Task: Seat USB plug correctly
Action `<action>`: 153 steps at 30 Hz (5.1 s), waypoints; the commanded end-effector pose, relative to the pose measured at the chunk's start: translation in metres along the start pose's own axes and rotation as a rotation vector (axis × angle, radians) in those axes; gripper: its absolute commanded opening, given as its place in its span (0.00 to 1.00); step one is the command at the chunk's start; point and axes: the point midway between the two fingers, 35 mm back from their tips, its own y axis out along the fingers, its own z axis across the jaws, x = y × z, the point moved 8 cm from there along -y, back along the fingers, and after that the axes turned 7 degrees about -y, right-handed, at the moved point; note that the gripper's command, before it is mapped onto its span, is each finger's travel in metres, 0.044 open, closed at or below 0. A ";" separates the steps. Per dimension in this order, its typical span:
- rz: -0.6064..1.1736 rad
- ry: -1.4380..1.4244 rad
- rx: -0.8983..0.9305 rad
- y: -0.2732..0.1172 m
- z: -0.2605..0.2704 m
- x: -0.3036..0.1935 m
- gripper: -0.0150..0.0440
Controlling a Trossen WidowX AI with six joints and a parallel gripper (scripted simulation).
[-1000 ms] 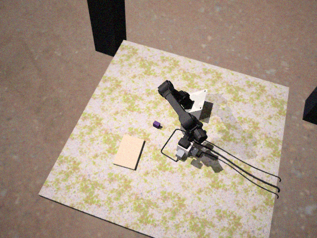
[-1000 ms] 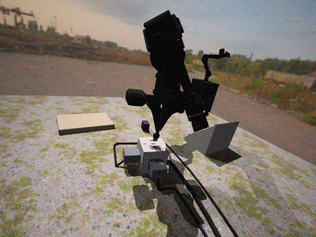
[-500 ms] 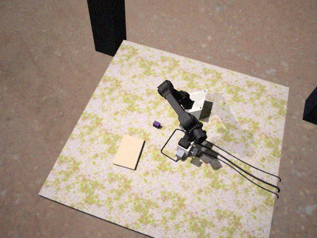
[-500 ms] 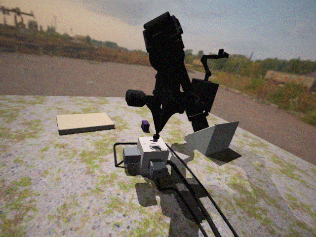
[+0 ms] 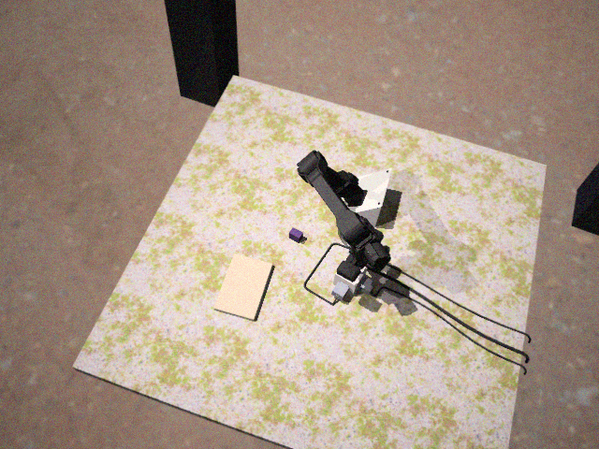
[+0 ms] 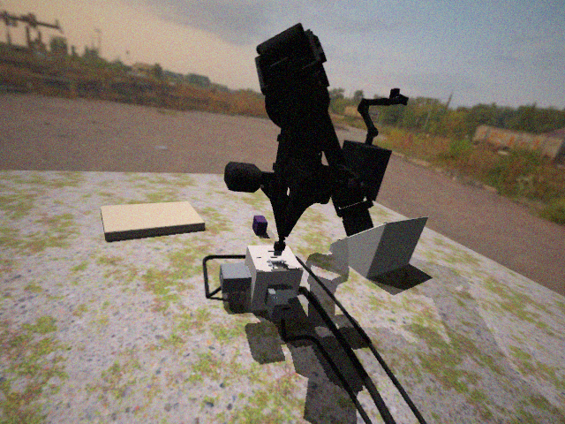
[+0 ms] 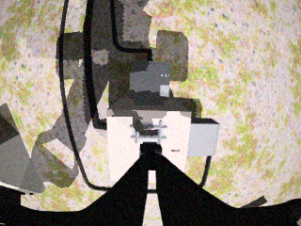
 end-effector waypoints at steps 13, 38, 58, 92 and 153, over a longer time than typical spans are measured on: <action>-0.021 -0.005 0.001 0.002 0.000 0.000 0.25; -0.044 -0.006 -0.002 0.005 0.000 0.000 0.25; -0.044 -0.006 -0.003 0.007 0.000 -0.001 0.25; -0.044 -0.006 -0.003 0.011 0.000 -0.001 0.25; -0.043 -0.006 -0.003 0.019 0.000 -0.001 0.25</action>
